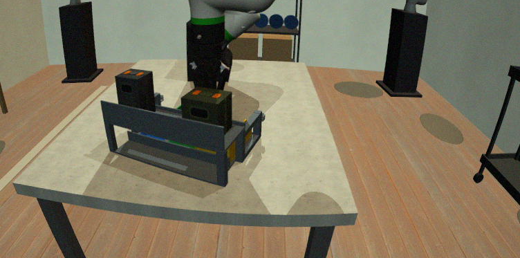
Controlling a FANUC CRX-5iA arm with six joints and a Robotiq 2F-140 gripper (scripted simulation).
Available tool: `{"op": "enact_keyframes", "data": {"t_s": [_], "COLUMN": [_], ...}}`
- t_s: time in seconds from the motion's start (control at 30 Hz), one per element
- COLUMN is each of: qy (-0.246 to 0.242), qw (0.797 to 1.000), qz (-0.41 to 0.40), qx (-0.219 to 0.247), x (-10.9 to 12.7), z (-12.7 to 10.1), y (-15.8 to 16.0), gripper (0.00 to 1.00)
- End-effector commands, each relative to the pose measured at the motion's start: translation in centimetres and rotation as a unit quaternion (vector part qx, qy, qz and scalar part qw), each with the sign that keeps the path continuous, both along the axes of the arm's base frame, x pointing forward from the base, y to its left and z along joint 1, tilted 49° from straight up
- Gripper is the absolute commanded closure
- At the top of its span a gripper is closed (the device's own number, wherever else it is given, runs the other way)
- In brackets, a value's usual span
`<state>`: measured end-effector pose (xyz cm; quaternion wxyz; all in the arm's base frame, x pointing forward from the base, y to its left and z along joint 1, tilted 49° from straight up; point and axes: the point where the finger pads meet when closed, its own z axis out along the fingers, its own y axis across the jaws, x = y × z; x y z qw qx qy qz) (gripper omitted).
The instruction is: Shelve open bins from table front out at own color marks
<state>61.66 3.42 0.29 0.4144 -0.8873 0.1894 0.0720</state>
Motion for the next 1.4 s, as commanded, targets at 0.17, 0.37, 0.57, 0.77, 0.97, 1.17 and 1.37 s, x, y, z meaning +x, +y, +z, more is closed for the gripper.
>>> {"op": "enact_keyframes", "data": {"t_s": [0.17, 0.37, 0.57, 0.77, 0.97, 1.17, 1.37], "qy": [0.000, 0.000, 0.000, 0.000, 0.000, 0.000, 0.000], "qw": [1.000, 1.000, 1.000, 1.000, 1.000, 1.000, 1.000], "qz": [0.000, 0.000, 0.000, 0.000, 0.000, 0.000, 0.000], "qx": [0.000, 0.000, 0.000, 0.000, 0.000, 0.000, 0.000], "x": [0.0, 0.0, 0.0, -0.1, -0.1, -0.2, -0.3], "z": [0.1, 0.2, 0.5, 0.9, 1.3, 1.9, 2.6], "y": [-0.1, -0.3, -0.6, -1.1, -1.5, -2.2, -3.0], "gripper": [0.94, 0.94, 0.94, 0.94, 0.94, 0.94, 0.94]}}
